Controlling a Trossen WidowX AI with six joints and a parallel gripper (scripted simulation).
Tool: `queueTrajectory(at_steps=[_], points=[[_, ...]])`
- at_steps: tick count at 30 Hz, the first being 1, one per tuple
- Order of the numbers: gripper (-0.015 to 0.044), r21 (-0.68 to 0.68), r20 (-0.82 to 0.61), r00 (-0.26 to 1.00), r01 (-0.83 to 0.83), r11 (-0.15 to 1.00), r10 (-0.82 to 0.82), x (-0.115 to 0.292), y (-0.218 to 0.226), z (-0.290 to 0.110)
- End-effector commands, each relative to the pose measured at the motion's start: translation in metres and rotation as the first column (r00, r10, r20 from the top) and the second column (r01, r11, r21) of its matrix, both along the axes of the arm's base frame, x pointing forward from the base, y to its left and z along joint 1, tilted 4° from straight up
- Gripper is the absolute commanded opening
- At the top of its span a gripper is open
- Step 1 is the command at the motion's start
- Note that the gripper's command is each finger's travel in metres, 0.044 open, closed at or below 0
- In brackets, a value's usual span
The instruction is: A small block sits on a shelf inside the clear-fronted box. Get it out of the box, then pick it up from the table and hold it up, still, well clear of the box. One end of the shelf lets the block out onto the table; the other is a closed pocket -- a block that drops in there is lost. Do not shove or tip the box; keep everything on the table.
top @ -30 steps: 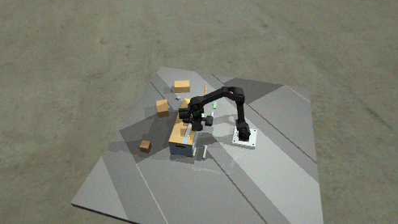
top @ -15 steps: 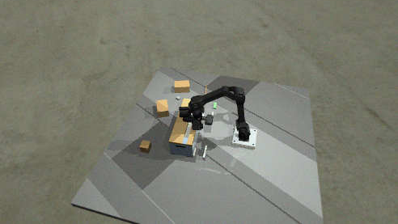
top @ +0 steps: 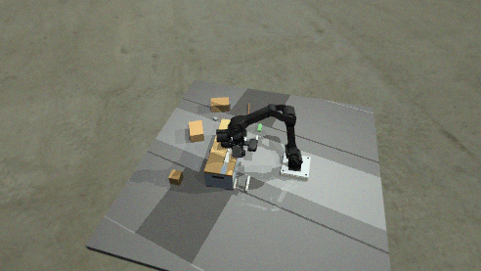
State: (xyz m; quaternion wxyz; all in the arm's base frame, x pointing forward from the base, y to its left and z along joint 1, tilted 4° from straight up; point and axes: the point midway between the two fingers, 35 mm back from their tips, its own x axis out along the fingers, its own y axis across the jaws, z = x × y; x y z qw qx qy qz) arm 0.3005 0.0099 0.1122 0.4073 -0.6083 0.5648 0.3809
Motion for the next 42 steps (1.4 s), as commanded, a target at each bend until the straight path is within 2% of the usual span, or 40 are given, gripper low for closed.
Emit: queueTrajectory(at_steps=[1,21,28,42], points=[[0.0400,-0.003,0.004,1.000,-0.003,1.000,0.003,0.001,-0.005,0.001],[0.0400,-0.005,0.004,1.000,-0.003,1.000,0.003,0.001,-0.025,0.002],[0.0400,-0.004,0.004,1.000,-0.003,1.000,0.003,0.001,-0.014,0.001],[0.0400,-0.005,0.004,1.000,-0.003,1.000,0.003,0.001,-0.022,0.002]])
